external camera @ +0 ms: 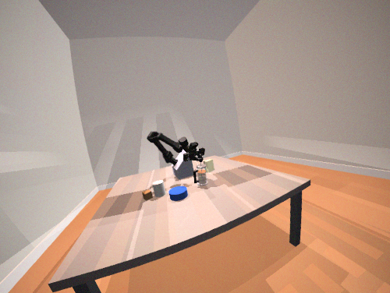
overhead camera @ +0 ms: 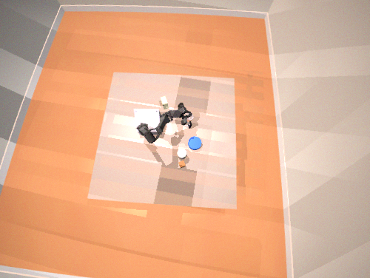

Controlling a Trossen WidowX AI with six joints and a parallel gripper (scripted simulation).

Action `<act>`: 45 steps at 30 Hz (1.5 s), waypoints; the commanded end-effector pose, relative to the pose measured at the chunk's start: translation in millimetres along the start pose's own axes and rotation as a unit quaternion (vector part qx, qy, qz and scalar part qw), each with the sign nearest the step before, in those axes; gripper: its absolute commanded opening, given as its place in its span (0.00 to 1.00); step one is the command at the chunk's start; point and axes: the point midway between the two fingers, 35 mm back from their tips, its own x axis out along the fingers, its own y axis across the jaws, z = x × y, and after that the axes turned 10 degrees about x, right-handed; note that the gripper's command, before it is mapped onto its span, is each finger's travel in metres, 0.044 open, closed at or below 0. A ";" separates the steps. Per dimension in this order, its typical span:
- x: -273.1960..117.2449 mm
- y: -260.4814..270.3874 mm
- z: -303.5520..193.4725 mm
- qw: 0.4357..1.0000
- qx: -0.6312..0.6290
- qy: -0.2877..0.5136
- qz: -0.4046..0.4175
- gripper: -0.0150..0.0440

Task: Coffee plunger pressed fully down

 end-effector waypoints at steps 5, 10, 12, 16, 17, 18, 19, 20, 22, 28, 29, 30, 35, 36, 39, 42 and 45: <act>6.5 -2.4 -13.6 1.000 -0.011 0.022 -0.007 0.46; 7.5 -2.1 -12.4 1.000 -0.011 0.022 -0.007 0.46; 7.9 -2.0 -12.0 1.000 -0.011 0.022 -0.008 0.46; 8.5 -1.8 -11.3 1.000 -0.011 0.022 -0.008 0.46; 8.7 -1.7 -11.2 1.000 -0.011 0.022 -0.008 0.46; 8.8 -1.6 -11.0 1.000 -0.011 0.022 -0.008 0.46; 9.0 -1.6 -10.9 1.000 -0.011 0.022 -0.008 0.46; 9.1 -1.5 -10.8 1.000 -0.011 0.022 -0.008 0.46; 9.4 -1.4 -10.5 1.000 -0.011 0.022 -0.008 0.46; 9.9 -1.0 -9.3 1.000 -0.011 0.022 -0.008 0.46; 10.0 -1.0 -9.3 1.000 -0.011 0.022 -0.008 0.46; 10.4 -0.9 -9.4 1.000 -0.011 0.022 -0.008 0.46; 10.8 -0.6 -8.5 1.000 -0.011 0.022 -0.008 0.46; 11.0 -0.6 -8.6 1.000 -0.011 0.022 -0.008 0.46; 11.8 -0.6 -8.7 1.000 -0.011 0.022 -0.008 0.46; 9.9 0.1 -5.3 1.000 -0.007 0.017 -0.005 0.46; 9.9 0.1 -5.3 1.000 -0.007 0.017 -0.005 0.46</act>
